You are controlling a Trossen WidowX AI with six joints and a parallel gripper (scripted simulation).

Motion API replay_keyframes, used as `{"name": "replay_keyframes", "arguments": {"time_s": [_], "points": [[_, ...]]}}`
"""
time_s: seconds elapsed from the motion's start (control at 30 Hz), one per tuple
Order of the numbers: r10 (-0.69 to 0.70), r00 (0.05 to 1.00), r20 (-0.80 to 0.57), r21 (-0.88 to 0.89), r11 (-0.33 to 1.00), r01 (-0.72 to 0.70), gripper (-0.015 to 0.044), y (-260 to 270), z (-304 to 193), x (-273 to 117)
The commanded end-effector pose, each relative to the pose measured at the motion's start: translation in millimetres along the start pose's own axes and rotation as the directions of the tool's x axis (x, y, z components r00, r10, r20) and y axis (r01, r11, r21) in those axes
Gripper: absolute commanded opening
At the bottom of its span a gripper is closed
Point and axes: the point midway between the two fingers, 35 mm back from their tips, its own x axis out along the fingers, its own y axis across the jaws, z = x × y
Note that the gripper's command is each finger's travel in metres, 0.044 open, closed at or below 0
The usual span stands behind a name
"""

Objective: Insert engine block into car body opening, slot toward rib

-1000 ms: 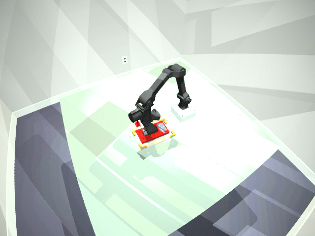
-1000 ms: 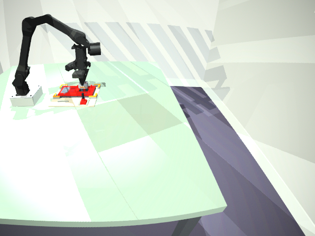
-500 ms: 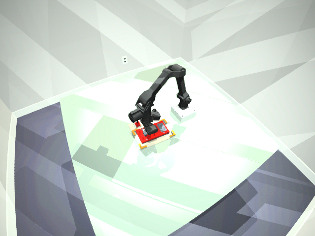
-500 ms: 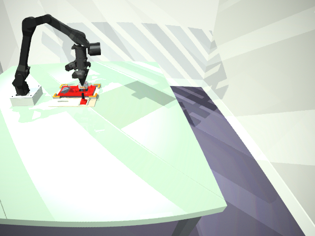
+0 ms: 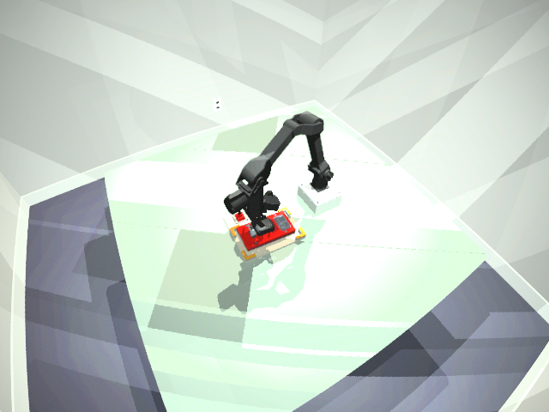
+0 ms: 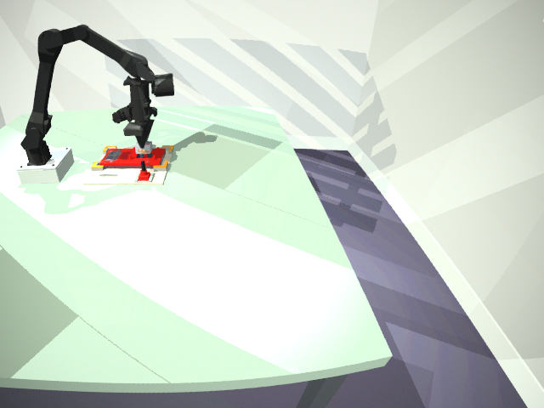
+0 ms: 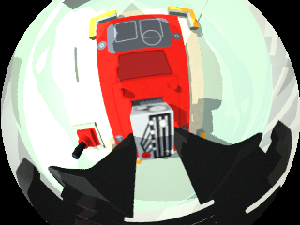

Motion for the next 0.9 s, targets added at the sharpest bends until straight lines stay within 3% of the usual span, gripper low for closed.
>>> {"name": "replay_keyframes", "arguments": {"time_s": [0.0, 0.87], "points": [[0.001, 1.000, 0.000, 0.017, 1.000, -0.001, 0.0158, 0.2, 0.0, 0.9], [0.001, 1.000, 0.000, -0.009, 1.000, -0.001, 0.0158, 0.1, -0.1, 2.2]]}}
